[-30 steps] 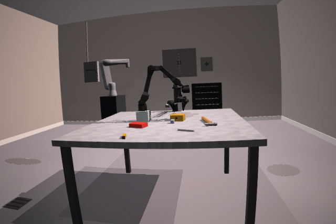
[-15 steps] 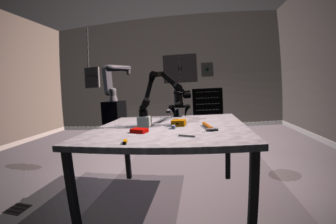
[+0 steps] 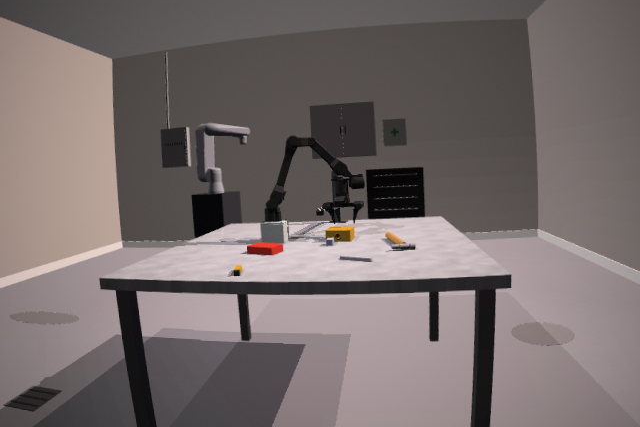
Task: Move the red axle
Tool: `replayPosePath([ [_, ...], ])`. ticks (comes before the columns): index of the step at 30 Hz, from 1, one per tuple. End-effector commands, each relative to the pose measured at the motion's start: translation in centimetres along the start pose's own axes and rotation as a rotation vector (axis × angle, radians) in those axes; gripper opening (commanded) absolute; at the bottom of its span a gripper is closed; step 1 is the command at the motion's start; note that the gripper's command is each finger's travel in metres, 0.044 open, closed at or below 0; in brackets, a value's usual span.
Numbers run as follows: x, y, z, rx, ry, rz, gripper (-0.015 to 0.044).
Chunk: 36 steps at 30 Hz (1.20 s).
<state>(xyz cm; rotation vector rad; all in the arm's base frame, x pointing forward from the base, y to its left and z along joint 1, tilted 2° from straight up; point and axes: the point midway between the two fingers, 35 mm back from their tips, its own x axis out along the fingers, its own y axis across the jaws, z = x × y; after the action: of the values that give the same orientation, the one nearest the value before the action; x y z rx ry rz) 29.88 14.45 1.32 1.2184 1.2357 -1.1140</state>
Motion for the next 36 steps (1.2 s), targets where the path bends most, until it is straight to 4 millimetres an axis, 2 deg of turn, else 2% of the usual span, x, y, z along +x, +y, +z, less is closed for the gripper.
replayPosePath([
  [1, 1.1, -0.3, 0.1, 0.005, -0.006, -0.017, 0.0440],
  [20, 4.1, -0.5, 0.2, 0.005, -0.006, -0.017, 0.0440],
  [36, 4.2, -0.5, 0.2, 0.005, -0.006, -0.017, 0.0440],
])
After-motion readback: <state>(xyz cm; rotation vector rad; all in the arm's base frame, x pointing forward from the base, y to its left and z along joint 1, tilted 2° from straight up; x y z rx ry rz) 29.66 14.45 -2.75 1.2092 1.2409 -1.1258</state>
